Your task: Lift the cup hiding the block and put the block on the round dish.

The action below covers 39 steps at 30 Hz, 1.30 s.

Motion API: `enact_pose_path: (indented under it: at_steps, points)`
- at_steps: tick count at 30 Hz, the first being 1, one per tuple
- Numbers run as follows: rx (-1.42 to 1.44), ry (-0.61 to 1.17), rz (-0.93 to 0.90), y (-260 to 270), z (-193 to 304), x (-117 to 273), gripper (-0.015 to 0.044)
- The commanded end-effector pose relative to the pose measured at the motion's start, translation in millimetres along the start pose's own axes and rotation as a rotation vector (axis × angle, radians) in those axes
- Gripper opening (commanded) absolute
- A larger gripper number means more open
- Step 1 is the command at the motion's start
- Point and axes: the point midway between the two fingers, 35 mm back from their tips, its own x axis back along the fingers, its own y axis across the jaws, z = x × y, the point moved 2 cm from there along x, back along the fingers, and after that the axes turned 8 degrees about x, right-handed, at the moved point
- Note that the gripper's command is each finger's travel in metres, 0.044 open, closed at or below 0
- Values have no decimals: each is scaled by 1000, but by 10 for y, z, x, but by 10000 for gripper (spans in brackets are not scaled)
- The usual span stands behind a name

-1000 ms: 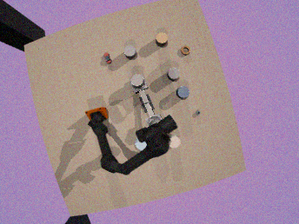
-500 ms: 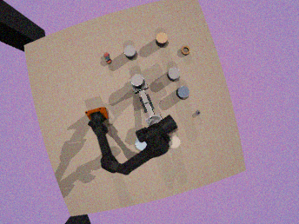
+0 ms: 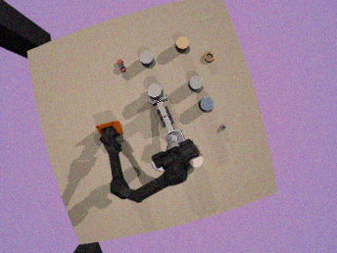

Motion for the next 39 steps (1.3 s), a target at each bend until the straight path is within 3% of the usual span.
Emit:
enact_pose_path:
  at_steps: [1,39]
  points:
    - [-3,13,-13,-146,-96,-14,0]
    - [-43,13,46,-1630,-525,-439,0]
